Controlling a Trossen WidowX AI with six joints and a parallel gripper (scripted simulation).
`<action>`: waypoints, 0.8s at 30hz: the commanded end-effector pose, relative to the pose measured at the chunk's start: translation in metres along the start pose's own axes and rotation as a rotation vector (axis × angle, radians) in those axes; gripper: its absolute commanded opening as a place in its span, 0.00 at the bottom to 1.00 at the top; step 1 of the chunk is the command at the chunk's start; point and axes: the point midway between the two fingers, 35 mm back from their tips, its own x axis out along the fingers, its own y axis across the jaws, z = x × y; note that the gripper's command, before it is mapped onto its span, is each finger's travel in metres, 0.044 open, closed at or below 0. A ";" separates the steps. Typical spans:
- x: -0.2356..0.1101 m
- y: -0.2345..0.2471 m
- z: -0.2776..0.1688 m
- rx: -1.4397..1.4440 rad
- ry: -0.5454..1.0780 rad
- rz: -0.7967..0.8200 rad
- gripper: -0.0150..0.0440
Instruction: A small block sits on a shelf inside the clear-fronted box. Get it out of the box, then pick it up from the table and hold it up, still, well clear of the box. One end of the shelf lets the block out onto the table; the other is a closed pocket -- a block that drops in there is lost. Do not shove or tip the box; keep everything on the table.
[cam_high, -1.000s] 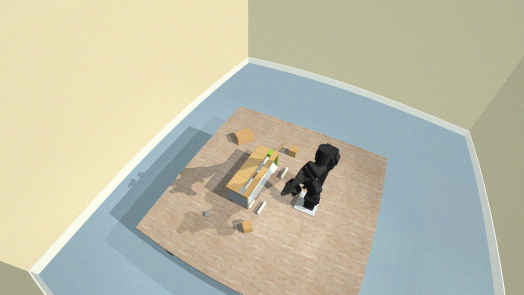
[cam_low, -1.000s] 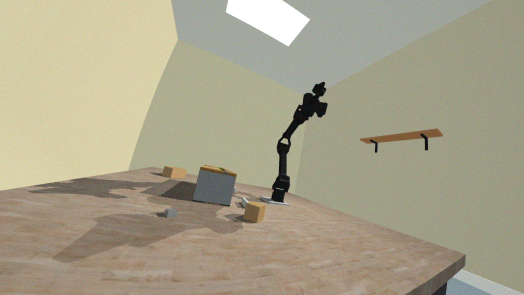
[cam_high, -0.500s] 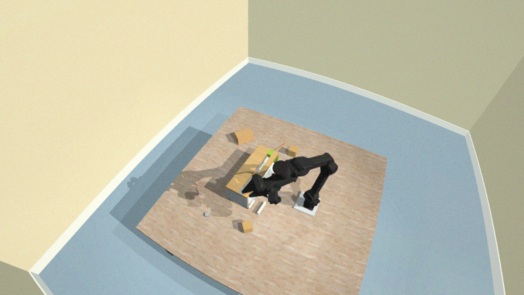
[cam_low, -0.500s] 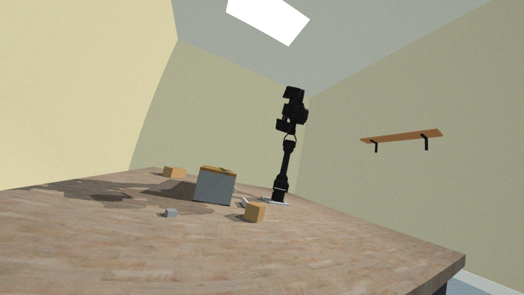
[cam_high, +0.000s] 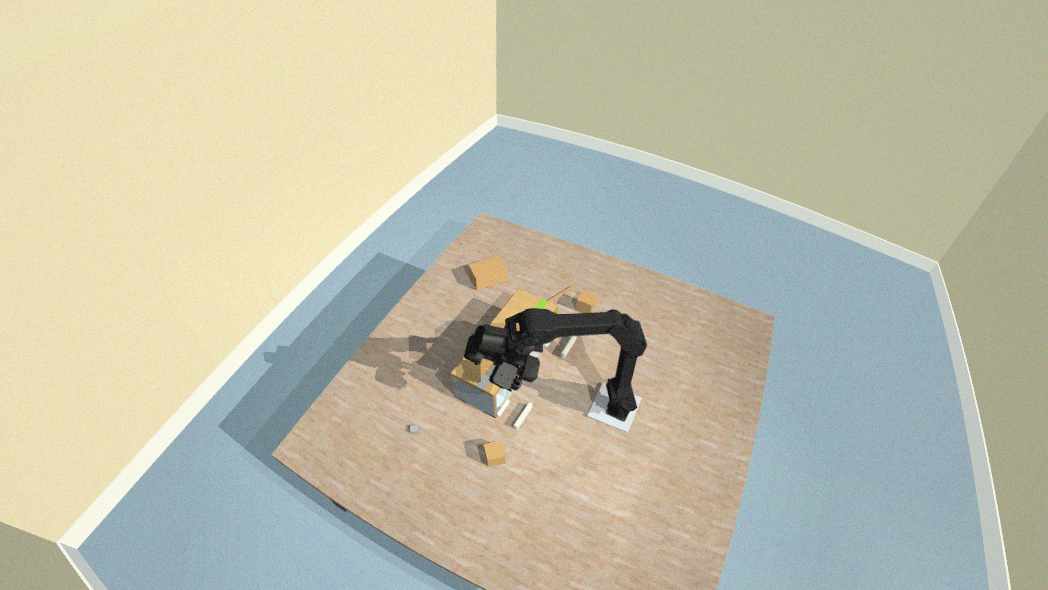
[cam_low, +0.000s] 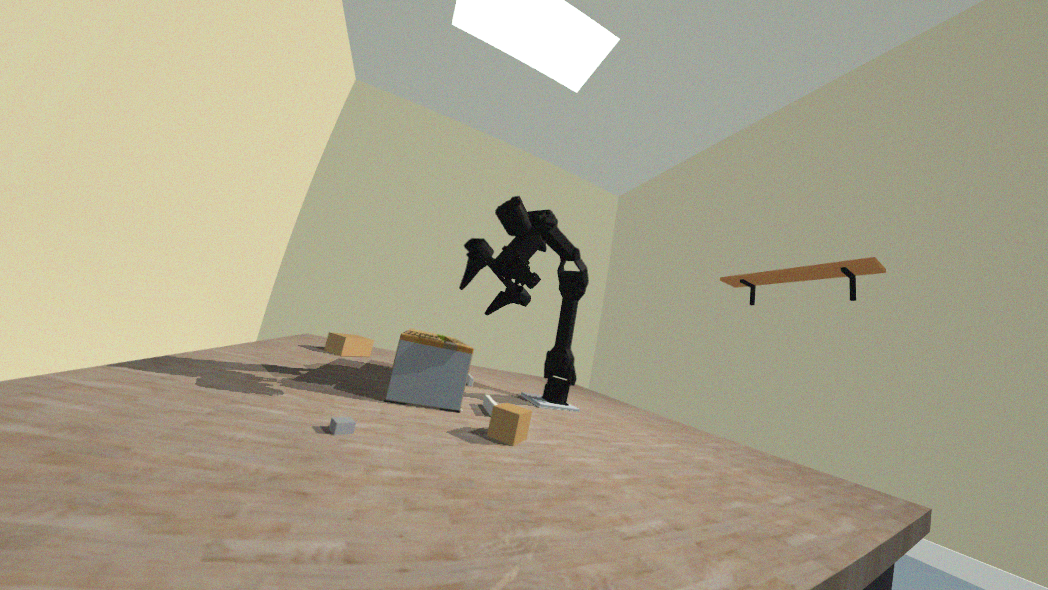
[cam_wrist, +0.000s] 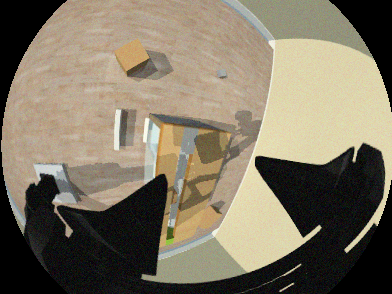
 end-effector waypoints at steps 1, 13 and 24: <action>0.022 0.017 -0.029 0.110 0.072 0.141 0.93; 0.058 0.067 -0.093 0.287 0.225 0.515 0.93; 0.071 0.073 -0.091 0.286 0.225 0.519 0.93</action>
